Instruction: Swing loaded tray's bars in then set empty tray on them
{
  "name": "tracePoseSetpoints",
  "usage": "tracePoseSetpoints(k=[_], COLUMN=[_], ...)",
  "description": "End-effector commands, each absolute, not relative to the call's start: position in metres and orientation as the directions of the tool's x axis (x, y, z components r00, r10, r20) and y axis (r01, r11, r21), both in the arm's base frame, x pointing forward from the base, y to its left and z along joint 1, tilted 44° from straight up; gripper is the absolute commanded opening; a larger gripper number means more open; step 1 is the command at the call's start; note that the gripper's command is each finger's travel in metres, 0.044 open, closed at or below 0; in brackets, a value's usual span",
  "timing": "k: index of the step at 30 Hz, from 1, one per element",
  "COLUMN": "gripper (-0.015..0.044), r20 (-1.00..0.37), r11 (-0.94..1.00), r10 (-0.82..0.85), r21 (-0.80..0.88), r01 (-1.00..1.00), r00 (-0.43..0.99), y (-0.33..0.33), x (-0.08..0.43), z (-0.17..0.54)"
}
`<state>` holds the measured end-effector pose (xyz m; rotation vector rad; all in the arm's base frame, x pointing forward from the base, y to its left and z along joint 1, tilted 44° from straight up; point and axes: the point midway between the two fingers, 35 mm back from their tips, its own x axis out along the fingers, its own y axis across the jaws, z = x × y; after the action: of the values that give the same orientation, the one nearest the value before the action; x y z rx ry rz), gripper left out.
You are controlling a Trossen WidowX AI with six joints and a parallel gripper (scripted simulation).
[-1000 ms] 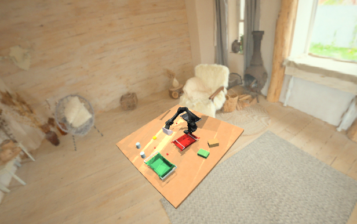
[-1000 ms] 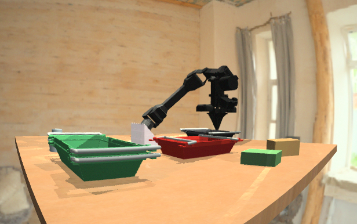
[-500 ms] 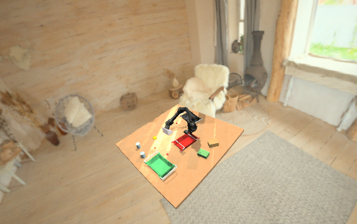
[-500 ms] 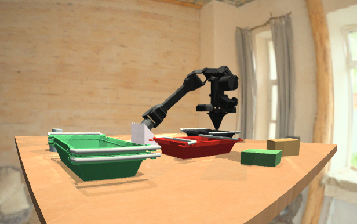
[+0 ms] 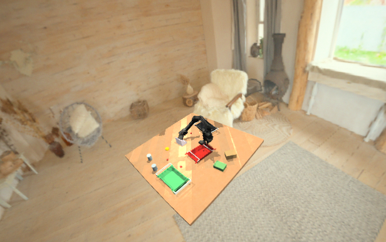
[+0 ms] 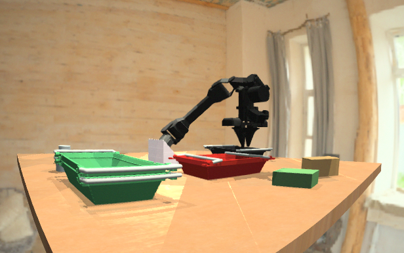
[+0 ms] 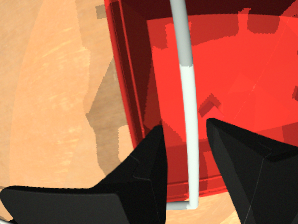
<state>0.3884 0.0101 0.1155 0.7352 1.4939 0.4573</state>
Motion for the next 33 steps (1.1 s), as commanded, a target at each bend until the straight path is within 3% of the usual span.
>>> tracePoseSetpoints(k=[1,6,10,15,21,27,33], gripper=[0.0210,0.0341,0.0440,0.0440,0.0440,0.0440,0.0440], r20=[-0.725,-0.727,-0.766,-0.810,-0.814,-0.788,-0.734], r11=[0.710,0.717,0.762,0.687,0.231,-0.263,-0.613], r10=[0.687,0.685,0.643,0.585,0.578,0.611,0.676], r21=[0.685,0.683,0.635,0.468,0.093,-0.289,-0.606], r01=[0.164,0.137,-0.128,-0.556,-0.968,-0.921,-0.507], r00=[0.054,0.040,0.030,0.040,0.060,0.073,0.061], y=[0.007,0.011,0.044,0.095,0.159,0.187,0.190], x=[0.389,0.385,0.368,0.329,0.253,0.176,0.101], z=[0.119,0.124,0.150,0.188,0.232,0.257,0.271])
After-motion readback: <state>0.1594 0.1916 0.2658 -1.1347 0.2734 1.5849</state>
